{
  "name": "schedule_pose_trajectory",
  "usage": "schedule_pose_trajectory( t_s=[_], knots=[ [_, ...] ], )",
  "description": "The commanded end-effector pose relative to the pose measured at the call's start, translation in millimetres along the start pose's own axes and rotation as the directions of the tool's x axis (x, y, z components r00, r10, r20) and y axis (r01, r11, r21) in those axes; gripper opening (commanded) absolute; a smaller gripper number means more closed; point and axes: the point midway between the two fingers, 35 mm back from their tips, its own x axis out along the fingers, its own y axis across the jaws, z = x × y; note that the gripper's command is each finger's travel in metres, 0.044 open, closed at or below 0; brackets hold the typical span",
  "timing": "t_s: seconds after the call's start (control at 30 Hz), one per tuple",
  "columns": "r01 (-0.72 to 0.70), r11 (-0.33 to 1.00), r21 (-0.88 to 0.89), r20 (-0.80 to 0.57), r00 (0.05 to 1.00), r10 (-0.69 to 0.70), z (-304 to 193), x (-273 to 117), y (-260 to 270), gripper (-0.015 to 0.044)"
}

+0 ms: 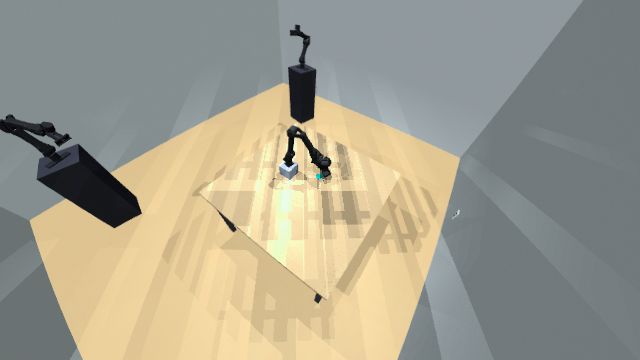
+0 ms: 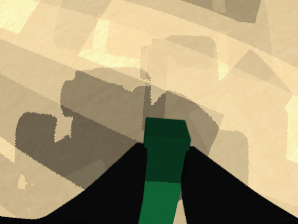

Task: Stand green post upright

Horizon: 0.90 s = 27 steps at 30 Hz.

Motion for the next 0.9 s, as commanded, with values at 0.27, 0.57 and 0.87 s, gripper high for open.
schedule_pose_trajectory(
  t_s=[0.27, 0.57, 0.87],
  knots=[
    [-0.015, 1.0, 0.017, 0.08, 0.997, 0.013, -3.5, 2.5, -2.5, 0.0023],
    [-0.021, 1.0, 0.02, 0.143, 0.99, 0.018, -4.4, 2.3, -4.9, 0.0023],
    [-0.027, 0.999, 0.02, 0.205, 0.979, 0.022, -5.6, 1.2, -6.6, 0.0023]
  ],
)
